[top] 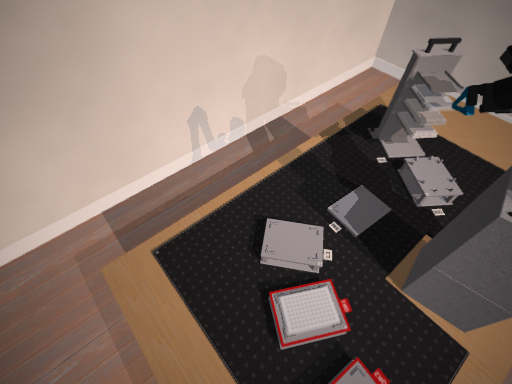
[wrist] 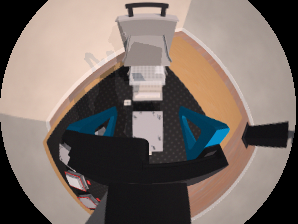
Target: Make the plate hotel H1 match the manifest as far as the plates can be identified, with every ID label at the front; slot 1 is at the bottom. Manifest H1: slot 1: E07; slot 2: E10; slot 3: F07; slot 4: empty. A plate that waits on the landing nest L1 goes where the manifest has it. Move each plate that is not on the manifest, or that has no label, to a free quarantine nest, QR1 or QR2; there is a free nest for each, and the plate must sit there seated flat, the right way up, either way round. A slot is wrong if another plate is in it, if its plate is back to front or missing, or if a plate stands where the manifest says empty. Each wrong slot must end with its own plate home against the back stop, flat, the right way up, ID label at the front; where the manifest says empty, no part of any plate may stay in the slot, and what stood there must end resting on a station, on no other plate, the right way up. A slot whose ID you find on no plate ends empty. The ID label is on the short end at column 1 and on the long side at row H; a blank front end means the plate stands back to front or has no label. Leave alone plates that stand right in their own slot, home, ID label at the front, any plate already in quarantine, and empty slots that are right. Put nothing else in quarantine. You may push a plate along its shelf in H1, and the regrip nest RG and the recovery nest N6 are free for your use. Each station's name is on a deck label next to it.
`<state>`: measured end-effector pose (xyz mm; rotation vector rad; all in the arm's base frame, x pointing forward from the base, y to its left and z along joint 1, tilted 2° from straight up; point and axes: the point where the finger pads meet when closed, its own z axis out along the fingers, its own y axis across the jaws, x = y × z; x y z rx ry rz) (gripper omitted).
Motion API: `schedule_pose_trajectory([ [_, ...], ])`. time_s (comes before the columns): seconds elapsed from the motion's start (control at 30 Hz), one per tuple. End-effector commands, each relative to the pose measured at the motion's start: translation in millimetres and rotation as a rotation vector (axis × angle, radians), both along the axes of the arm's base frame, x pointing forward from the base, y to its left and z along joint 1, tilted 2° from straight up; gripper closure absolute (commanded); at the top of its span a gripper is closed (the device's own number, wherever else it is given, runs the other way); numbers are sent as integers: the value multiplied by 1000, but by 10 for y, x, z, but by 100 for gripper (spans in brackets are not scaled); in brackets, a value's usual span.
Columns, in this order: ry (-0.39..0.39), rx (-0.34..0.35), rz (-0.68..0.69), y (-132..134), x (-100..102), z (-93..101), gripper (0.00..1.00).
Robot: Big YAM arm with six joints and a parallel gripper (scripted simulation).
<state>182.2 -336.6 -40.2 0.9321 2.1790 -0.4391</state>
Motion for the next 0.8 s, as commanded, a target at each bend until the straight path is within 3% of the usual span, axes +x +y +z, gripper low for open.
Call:
schedule_pose_trajectory([
  [0.0, -24, -35, 5, -180, 161, 61, 0],
  [0.4, -22, -29, 5, -268, 253, -27, 0],
  [0.77, -14, -26, 3, -228, 189, -20, 0],
])
